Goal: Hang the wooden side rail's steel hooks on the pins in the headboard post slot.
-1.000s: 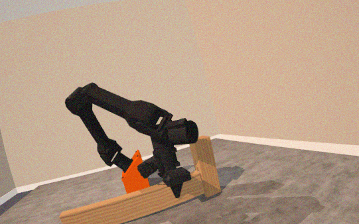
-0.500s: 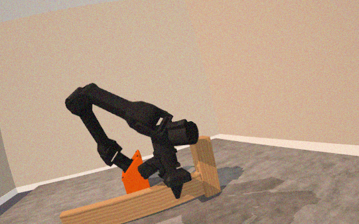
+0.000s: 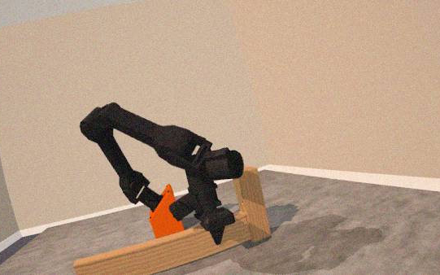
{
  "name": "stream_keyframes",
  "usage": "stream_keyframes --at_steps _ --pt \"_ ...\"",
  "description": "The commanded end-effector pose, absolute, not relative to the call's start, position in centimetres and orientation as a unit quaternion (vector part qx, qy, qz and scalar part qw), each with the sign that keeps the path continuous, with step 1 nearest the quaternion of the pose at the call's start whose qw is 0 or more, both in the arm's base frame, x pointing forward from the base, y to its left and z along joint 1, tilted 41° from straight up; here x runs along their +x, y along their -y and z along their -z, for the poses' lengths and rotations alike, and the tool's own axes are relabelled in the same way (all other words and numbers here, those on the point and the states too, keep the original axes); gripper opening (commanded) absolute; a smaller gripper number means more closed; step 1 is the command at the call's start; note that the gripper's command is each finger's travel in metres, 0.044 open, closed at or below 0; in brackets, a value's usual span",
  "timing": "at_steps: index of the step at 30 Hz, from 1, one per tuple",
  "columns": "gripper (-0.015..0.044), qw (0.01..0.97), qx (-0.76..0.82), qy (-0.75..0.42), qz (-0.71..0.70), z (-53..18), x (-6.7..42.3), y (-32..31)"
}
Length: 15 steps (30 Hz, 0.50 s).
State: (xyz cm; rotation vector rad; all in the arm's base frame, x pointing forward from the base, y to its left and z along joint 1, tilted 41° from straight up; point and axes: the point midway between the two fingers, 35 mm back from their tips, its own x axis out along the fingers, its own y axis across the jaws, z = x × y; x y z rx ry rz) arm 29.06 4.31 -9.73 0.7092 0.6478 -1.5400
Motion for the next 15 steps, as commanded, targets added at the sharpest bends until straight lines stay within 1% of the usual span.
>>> stream_keyframes --at_steps 1,13,15 --pt "0.0 0.615 0.31 -0.284 0.667 9.86 29.09 -4.38" --pt "0.0 0.615 0.31 -0.284 0.667 10.0 29.08 -4.26" --pt "0.0053 0.616 0.308 -0.282 0.669 9.82 29.02 -4.27"
